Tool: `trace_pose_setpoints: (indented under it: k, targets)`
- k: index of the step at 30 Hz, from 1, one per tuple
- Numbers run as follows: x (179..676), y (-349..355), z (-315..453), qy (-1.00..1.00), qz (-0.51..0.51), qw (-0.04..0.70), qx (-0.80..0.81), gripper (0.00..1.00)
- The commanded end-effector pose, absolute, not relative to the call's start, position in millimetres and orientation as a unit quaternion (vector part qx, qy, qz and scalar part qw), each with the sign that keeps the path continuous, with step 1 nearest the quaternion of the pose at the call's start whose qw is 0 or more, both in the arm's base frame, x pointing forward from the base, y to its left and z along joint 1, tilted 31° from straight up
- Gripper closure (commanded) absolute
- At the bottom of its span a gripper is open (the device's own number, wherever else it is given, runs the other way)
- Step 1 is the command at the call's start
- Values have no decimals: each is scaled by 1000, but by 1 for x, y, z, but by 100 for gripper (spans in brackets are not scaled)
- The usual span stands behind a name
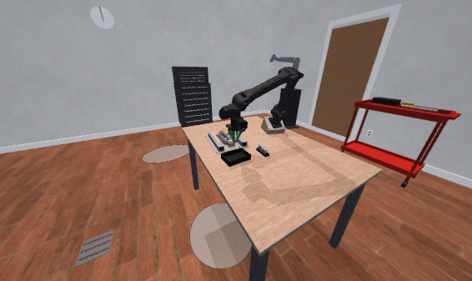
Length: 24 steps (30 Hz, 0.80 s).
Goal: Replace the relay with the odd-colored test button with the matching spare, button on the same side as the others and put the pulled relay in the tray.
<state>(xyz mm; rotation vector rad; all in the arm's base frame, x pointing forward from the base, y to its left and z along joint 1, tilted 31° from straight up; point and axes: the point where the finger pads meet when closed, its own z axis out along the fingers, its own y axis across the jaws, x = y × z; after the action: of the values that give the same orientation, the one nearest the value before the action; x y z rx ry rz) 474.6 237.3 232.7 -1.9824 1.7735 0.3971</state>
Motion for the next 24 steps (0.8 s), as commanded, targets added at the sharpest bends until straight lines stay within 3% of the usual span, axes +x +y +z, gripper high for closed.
trace_pose_setpoints:
  k: [1,24]
  targets:
    - [480,249,244,647,145,225,-714,100]
    - [479,253,248,646,145,226,-714,100]
